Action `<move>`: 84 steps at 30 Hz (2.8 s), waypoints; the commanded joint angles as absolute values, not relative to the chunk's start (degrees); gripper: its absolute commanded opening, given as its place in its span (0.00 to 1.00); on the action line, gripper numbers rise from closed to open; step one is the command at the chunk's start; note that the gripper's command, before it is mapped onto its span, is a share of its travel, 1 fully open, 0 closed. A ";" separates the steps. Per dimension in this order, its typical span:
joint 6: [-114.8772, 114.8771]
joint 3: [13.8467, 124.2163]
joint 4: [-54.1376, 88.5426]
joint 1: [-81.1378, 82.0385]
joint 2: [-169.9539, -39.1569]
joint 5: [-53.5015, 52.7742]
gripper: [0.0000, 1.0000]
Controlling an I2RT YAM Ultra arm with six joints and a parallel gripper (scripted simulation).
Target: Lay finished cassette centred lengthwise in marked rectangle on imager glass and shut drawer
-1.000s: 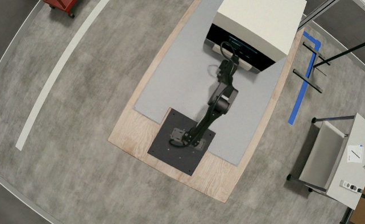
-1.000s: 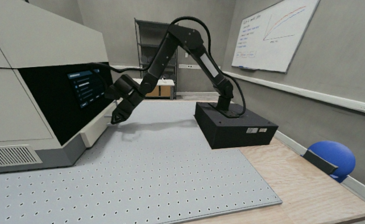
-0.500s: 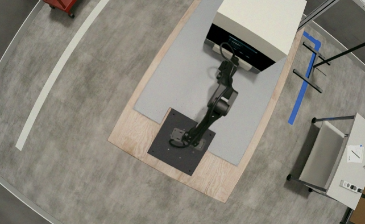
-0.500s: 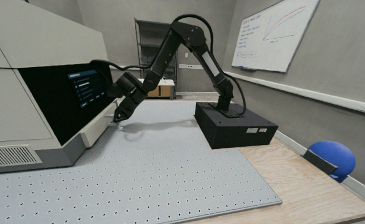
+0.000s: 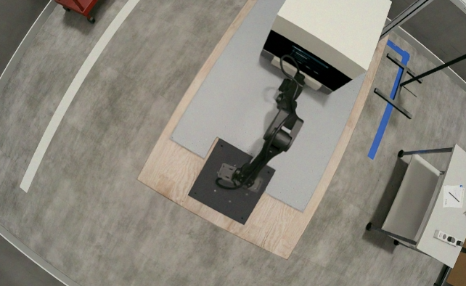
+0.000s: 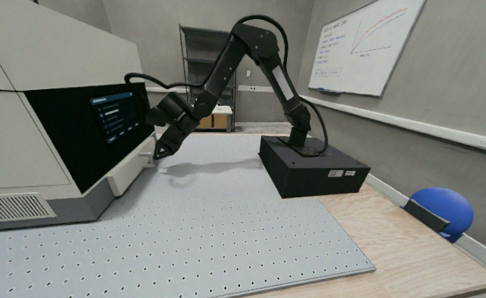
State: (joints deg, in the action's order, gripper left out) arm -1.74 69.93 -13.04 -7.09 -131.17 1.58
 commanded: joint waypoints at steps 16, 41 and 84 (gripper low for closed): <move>-1.44 65.59 -11.40 -6.56 -124.67 1.65 0.35; -0.90 67.15 3.07 -5.97 -117.54 2.39 0.35; 1.56 62.34 50.13 -4.98 -104.05 2.12 0.35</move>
